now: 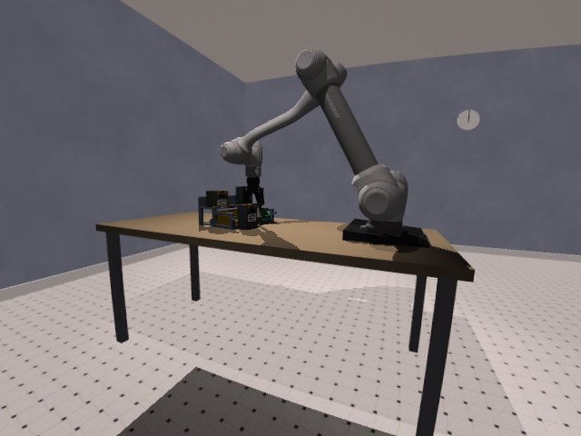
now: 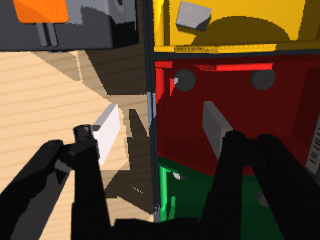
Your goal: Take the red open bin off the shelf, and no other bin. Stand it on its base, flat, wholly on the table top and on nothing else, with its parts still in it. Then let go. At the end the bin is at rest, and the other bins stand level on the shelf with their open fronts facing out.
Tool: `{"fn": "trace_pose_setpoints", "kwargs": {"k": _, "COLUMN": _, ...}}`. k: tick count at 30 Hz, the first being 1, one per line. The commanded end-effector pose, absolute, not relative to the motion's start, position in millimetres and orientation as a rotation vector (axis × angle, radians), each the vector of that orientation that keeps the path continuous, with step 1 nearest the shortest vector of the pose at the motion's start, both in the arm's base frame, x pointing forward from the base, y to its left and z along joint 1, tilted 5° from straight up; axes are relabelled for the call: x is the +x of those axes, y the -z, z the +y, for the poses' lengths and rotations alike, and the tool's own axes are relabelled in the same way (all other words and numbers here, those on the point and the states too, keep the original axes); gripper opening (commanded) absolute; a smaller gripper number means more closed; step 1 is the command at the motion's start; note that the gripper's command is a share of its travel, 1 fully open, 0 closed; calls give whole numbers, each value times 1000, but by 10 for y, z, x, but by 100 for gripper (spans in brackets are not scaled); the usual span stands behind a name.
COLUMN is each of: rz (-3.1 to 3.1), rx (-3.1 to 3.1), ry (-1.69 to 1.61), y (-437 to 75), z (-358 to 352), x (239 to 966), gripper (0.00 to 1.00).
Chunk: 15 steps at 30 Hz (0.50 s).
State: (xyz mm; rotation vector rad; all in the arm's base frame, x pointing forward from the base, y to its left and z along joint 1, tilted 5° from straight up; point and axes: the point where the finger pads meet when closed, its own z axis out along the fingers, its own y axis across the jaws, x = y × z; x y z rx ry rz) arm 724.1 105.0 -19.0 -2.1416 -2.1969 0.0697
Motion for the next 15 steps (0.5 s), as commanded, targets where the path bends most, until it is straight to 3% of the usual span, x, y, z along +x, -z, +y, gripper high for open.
{"fn": "trace_pose_setpoints", "kwargs": {"k": 1, "rz": -2197, "rx": -2142, "ry": -69, "y": 180, "z": 1051, "x": 7242, "gripper": 57}}
{"fn": "trace_pose_setpoints", "kwargs": {"k": 15, "rz": -2197, "rx": -2142, "ry": -69, "y": 161, "z": 1050, "x": 7243, "gripper": 57}}
